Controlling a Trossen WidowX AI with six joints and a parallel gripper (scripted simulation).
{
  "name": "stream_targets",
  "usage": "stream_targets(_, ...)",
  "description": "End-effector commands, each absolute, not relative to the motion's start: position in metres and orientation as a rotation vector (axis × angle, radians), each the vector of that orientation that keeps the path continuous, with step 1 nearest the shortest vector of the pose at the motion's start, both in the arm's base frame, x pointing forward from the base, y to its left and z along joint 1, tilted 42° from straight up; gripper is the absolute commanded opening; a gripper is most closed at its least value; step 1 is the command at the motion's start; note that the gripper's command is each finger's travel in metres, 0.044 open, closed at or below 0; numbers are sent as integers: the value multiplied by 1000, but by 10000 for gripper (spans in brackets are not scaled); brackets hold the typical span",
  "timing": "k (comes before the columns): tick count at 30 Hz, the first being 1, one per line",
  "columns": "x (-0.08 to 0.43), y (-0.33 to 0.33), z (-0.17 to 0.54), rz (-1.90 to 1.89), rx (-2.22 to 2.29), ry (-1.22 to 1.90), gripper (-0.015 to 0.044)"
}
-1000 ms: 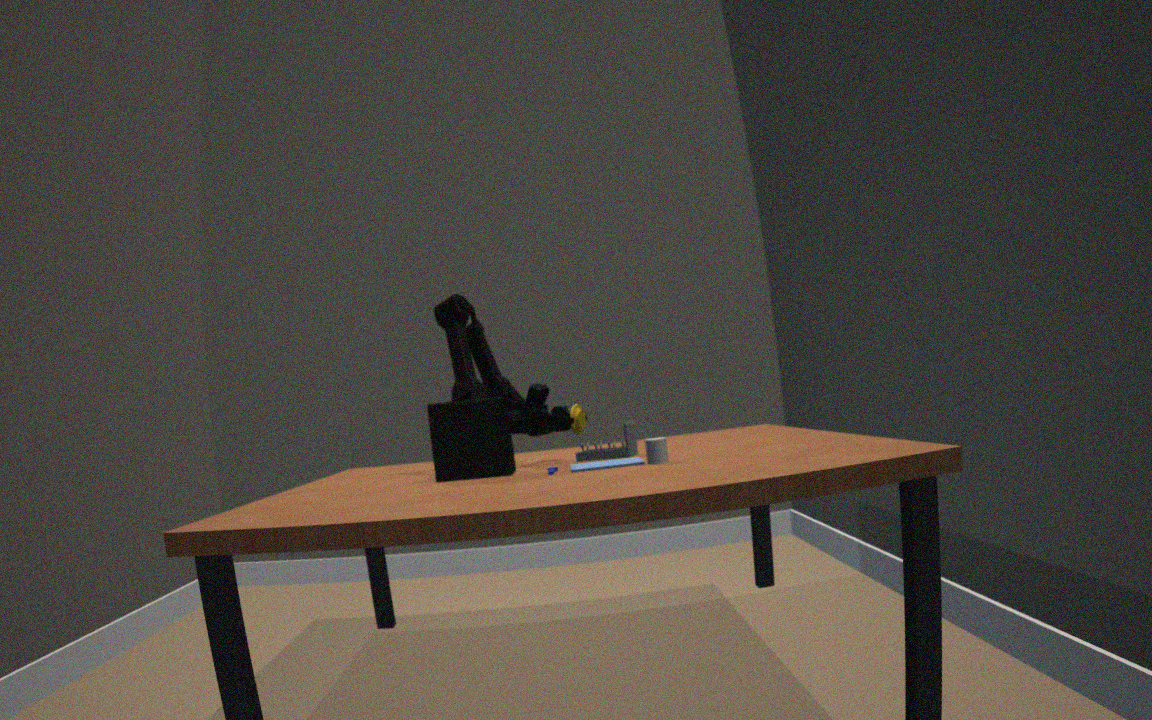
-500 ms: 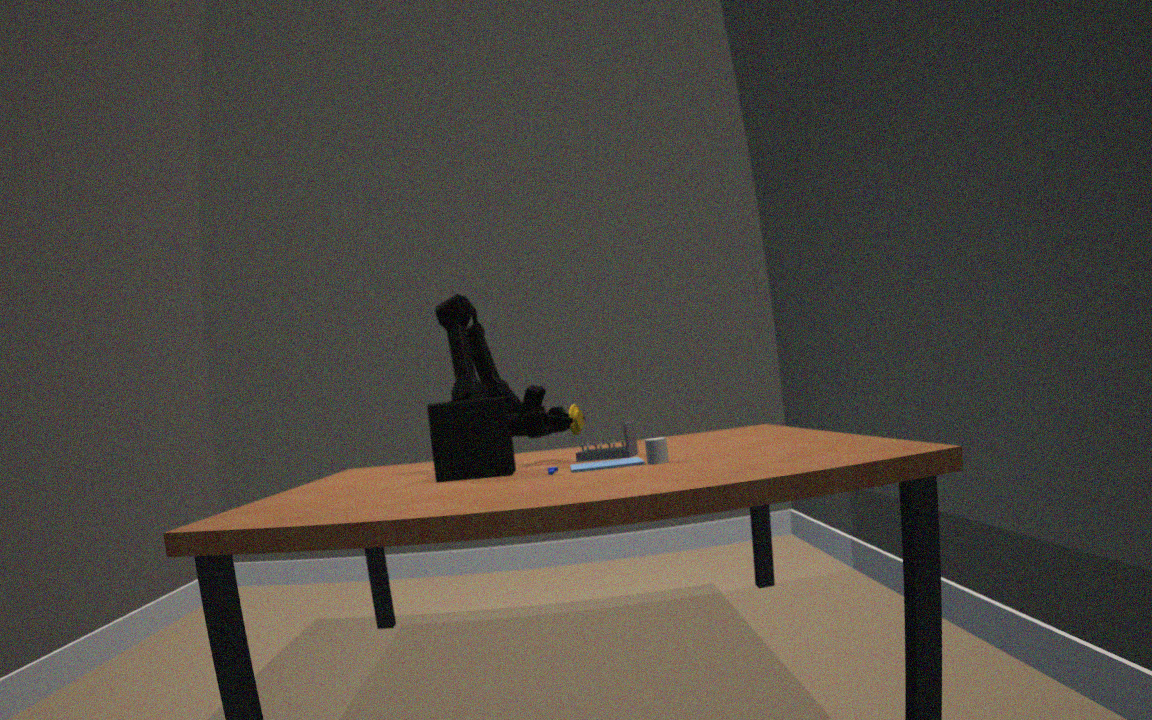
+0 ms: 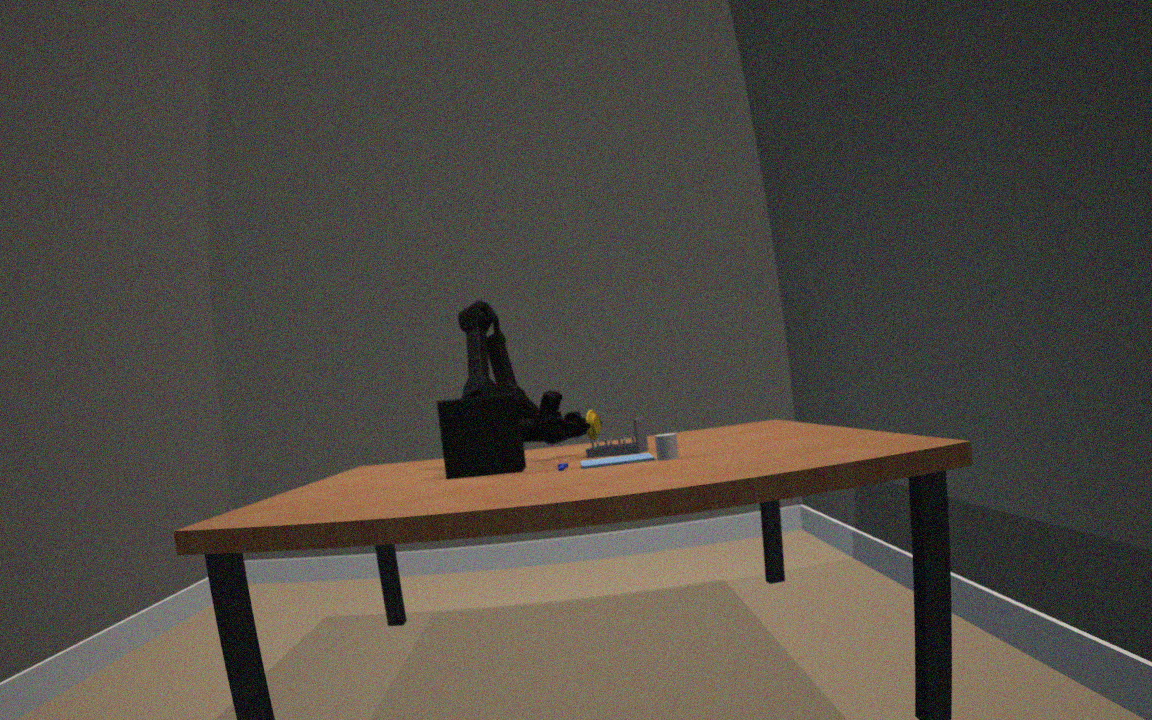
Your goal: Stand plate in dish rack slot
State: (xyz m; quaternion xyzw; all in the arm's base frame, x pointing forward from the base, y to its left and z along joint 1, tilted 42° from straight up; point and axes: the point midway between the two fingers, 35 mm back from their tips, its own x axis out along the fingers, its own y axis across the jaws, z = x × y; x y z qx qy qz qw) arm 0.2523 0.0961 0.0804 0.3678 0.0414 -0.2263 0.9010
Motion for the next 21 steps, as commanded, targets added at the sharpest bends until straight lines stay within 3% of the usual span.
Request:
stream_targets(1,256,95,76,-471,756,87,0)
stream_targets(21,271,101,58,-464,777,78,0)
